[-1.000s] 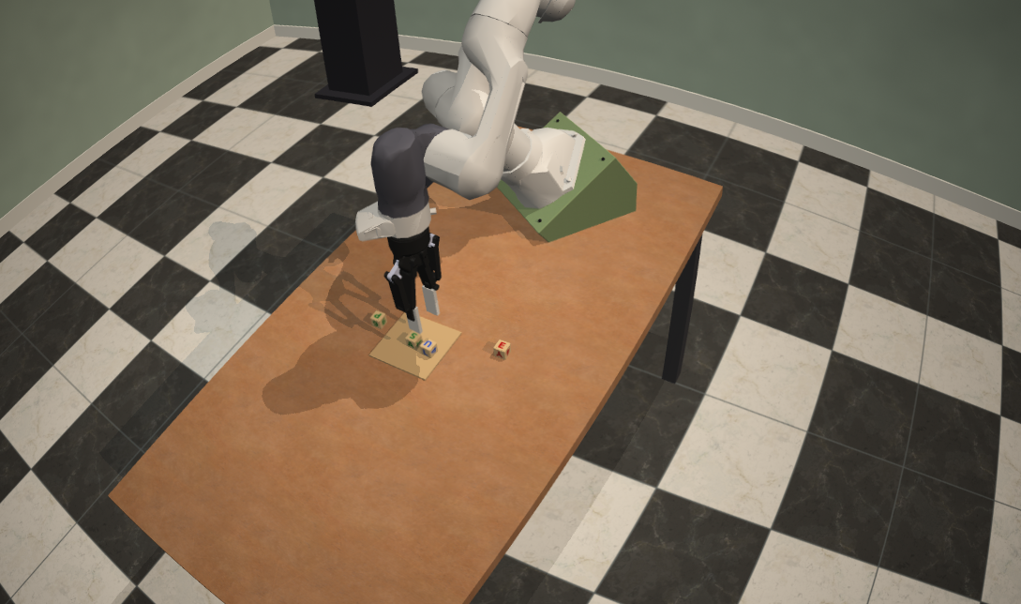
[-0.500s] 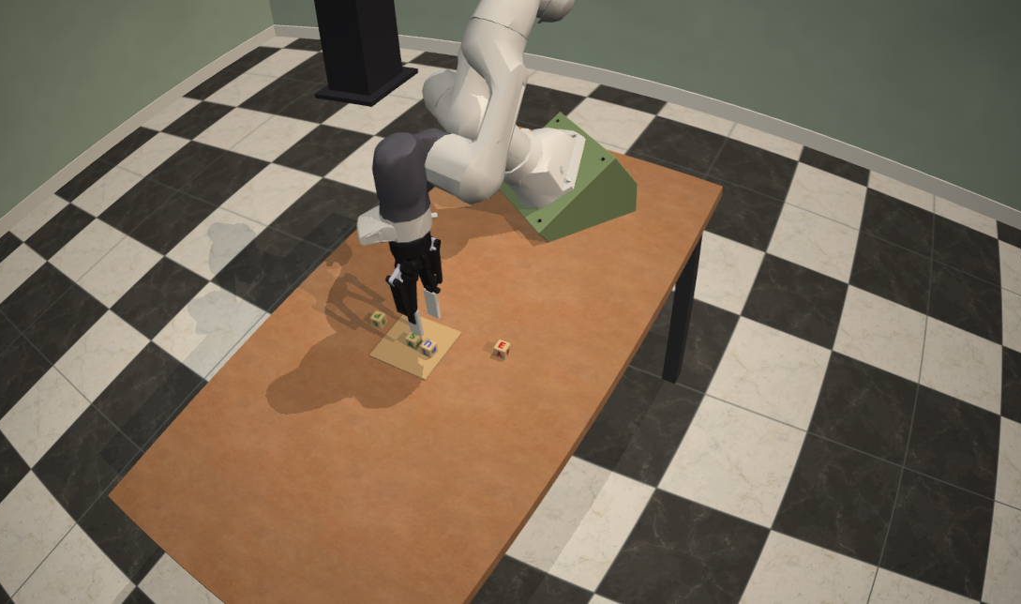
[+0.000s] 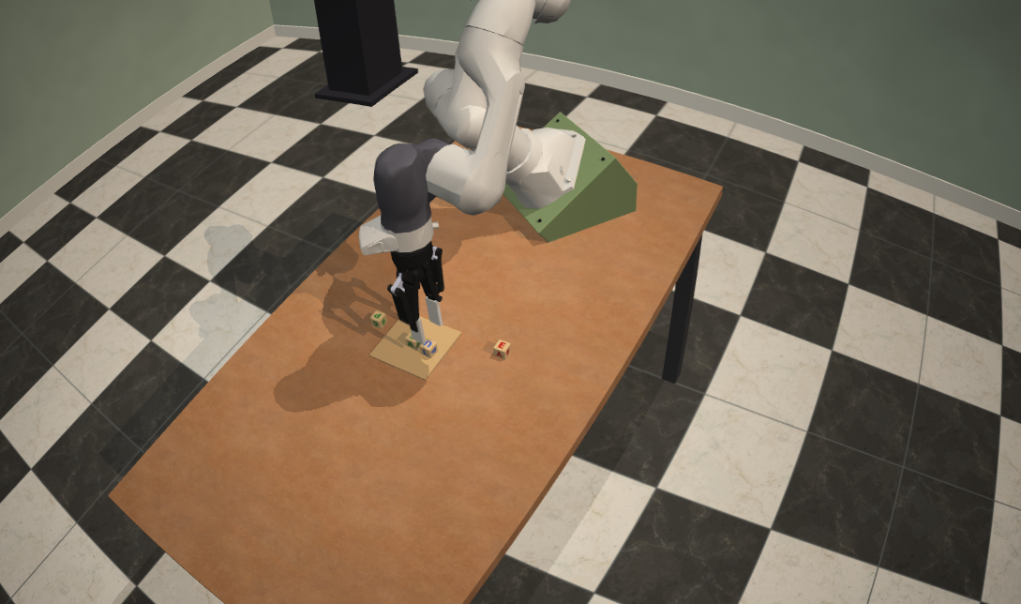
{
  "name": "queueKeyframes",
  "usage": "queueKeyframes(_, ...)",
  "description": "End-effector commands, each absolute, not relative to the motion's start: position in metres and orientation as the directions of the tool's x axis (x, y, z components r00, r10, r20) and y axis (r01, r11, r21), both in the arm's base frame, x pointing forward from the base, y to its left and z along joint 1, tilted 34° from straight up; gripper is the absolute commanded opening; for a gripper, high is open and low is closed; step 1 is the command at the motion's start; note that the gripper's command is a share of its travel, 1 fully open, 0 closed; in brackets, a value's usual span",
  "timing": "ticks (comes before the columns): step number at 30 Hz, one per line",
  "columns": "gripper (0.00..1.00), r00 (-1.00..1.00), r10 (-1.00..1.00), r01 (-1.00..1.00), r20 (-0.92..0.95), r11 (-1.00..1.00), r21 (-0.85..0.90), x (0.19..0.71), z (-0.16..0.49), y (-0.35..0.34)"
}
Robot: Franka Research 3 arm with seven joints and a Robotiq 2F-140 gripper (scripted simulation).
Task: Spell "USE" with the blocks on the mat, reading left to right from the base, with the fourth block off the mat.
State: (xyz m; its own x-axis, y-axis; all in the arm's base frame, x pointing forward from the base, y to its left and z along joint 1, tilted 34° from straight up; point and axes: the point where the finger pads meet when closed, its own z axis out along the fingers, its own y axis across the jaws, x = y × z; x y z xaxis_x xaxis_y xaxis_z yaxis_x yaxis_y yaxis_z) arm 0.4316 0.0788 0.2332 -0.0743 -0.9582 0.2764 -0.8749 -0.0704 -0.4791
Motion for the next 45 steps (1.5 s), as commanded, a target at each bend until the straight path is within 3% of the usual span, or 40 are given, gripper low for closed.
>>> queueKeyframes(1, 0.31, -0.071, -0.958, -0.869, 0.278, -0.077, -0.489, 0.436, 0.232, 0.077)
queueKeyframes(45, 0.31, -0.071, -0.958, -0.869, 0.278, -0.077, -0.489, 0.446, 0.217, 0.072)
